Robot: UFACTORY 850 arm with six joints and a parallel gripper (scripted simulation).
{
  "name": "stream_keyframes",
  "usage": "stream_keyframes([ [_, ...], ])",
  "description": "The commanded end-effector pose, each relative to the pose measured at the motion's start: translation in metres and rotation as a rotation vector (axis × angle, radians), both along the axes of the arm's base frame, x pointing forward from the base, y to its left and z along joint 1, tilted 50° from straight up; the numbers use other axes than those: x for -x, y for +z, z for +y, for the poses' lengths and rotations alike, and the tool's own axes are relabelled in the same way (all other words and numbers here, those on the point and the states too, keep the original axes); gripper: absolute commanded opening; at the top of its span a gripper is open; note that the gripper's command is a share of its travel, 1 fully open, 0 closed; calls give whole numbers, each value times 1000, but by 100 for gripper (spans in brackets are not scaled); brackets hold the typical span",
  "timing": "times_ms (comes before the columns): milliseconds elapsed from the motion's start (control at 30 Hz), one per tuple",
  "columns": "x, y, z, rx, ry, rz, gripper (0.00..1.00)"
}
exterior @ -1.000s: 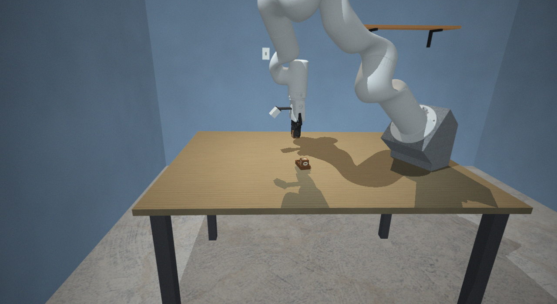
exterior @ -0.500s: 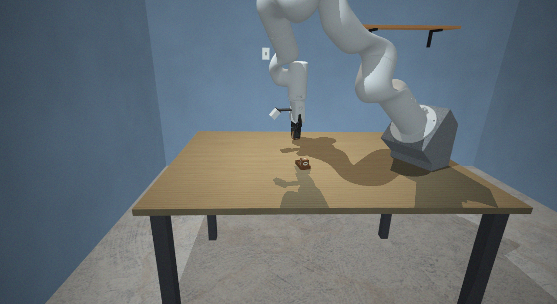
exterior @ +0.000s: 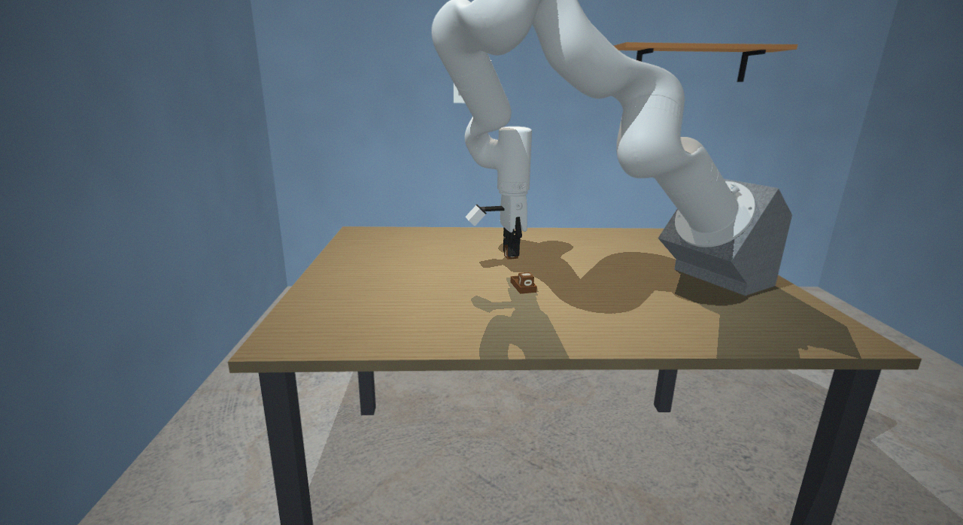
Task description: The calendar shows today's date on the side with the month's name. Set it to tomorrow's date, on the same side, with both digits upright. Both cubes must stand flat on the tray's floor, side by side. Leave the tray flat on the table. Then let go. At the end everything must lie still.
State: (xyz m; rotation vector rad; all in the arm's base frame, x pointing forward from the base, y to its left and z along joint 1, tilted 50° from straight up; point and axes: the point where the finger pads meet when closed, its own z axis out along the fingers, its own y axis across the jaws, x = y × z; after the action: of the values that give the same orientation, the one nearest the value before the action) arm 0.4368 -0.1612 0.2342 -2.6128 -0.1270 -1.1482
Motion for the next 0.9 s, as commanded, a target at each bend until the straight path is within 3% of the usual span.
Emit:
stream_keyframes([
  [0,-11,-9,3,2,-2,-5,29],
  [300,-28,-25,10,2,-2,-5,29],
  [867,-29,-25,10,2,-2,-5,29],
])
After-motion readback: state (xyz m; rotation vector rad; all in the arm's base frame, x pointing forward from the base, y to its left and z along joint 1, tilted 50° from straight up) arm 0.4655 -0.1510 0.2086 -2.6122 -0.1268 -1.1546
